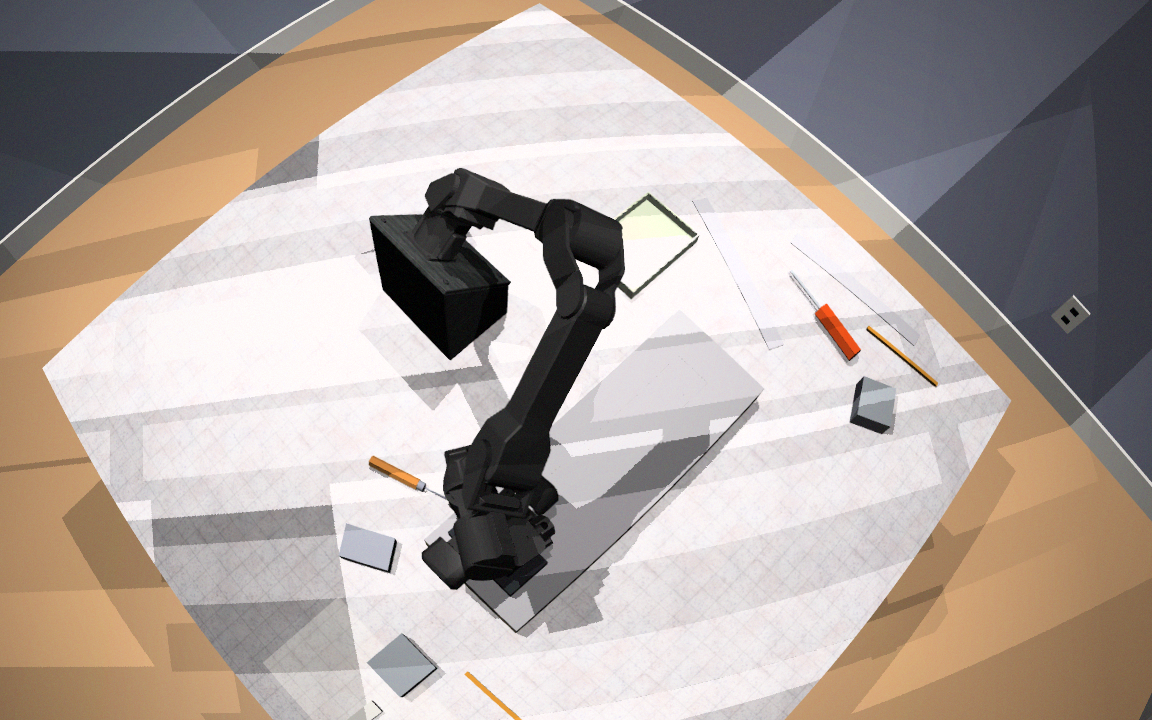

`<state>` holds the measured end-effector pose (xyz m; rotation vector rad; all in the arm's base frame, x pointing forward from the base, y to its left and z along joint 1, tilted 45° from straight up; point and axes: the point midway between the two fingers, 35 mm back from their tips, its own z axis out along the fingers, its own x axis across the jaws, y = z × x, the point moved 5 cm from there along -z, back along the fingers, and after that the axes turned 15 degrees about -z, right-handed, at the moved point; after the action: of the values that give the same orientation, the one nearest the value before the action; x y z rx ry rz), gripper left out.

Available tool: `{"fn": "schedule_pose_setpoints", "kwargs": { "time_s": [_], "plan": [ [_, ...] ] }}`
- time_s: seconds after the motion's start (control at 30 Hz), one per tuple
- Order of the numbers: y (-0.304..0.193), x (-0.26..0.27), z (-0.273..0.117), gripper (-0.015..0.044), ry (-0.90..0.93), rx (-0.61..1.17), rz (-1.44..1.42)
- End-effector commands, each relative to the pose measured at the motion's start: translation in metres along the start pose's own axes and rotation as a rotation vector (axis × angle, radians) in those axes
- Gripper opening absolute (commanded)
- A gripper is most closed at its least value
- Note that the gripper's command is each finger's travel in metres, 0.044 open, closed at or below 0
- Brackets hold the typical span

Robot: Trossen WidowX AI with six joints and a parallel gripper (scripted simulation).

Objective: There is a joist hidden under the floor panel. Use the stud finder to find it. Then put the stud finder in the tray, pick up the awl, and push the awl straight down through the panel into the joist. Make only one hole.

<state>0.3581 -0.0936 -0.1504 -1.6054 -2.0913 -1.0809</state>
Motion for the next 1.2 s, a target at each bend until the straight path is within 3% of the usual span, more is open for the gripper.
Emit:
{"fn": "schedule_pose_setpoints", "kwargs": {
  "time_s": [0.0, 0.4, 0.7, 1.17],
  "plan": [
    [0.006, -0.004, -0.014, 0.0000, -0.008, -0.004, -0.009],
    [0.025, -0.011, -0.095, 0.0000, -0.010, 0.000, -0.014],
    [0.033, -0.003, -0.096, 0.0000, -0.012, 0.005, -0.039],
    [0.090, 0.079, -0.090, 0.0000, -0.017, 0.038, -0.257]
  ]
}}
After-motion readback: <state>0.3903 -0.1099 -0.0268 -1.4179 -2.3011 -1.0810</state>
